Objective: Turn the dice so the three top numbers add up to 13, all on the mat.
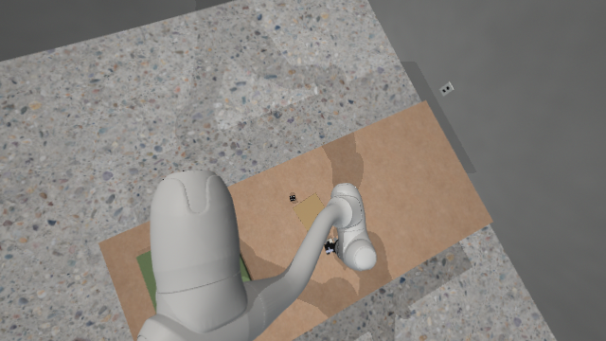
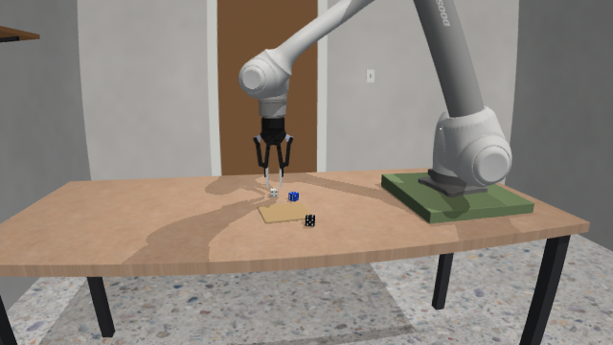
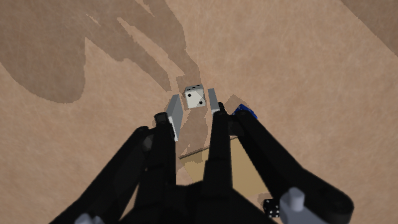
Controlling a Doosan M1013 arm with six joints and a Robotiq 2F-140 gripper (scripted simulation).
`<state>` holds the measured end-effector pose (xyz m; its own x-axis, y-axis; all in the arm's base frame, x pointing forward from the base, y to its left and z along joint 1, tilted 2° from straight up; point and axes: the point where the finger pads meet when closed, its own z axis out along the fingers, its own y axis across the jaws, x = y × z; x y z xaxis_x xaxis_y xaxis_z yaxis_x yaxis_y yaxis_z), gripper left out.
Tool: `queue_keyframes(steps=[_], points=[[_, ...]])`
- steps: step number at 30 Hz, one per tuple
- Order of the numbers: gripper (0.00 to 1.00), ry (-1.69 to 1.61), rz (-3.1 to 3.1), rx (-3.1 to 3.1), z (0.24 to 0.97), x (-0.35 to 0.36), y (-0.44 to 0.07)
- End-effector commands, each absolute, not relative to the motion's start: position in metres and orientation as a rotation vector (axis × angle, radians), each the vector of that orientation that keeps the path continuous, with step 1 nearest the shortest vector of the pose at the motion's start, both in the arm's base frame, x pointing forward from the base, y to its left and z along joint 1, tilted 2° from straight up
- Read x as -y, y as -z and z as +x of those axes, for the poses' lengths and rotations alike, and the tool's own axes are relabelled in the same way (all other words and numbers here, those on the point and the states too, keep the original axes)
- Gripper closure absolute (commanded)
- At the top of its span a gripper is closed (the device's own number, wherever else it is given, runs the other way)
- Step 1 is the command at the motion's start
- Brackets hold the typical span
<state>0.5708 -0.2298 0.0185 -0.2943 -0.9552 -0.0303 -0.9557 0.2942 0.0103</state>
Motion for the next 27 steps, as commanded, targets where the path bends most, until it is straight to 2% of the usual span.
queue_keyframes(steps=[1, 27], points=[[0.75, -0.041, -1.855, -2.512, 0.571, 0.23, -0.018], [0.75, -0.041, -1.855, -2.512, 0.571, 0.229, 0.012]])
